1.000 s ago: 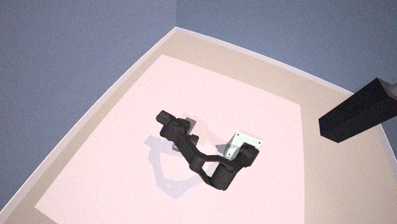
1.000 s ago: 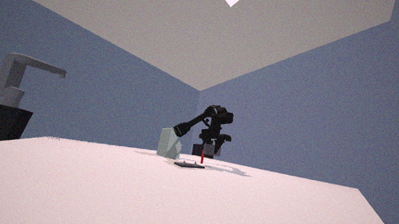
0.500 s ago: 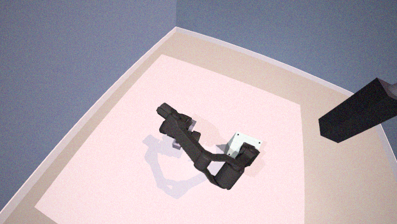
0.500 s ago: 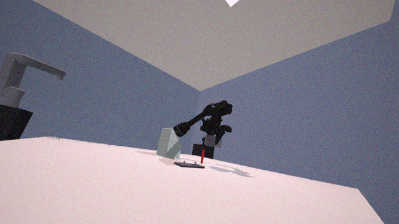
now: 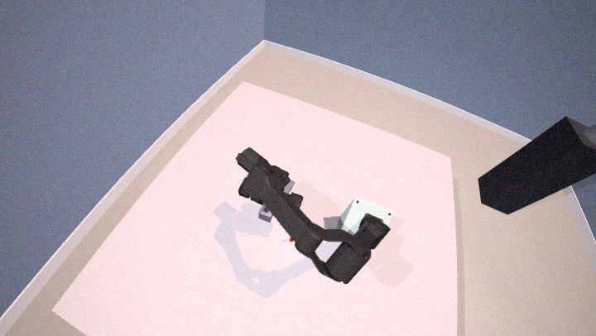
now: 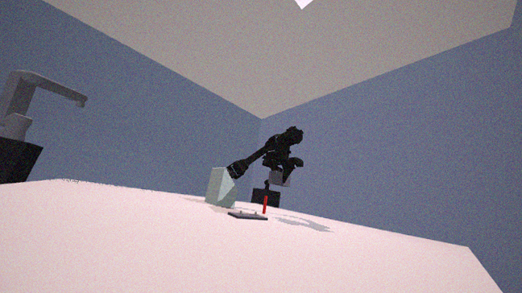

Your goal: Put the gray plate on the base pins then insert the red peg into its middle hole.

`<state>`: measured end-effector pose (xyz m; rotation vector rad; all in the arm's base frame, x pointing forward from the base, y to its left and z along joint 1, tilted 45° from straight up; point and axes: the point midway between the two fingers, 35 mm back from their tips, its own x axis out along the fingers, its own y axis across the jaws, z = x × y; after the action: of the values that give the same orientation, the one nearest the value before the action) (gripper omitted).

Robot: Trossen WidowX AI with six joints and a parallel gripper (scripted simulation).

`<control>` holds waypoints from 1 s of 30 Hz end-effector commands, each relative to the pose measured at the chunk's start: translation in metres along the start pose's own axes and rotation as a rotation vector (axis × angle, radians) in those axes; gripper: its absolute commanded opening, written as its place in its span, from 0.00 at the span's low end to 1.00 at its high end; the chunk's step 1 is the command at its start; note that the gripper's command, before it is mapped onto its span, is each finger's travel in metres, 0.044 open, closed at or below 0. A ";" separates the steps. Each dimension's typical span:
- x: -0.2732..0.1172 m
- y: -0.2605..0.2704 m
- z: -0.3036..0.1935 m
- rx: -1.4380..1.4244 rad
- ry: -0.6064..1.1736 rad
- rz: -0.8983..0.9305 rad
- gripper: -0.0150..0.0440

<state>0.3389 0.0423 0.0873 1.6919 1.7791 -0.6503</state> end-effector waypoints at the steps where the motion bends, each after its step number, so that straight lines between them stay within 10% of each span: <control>1: 0.006 0.003 0.013 0.010 -0.005 -0.005 0.25; 30: 0.049 0.010 0.097 0.078 -0.008 -0.003 0.25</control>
<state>0.3584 0.0121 -0.0007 1.7359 1.7647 -0.7177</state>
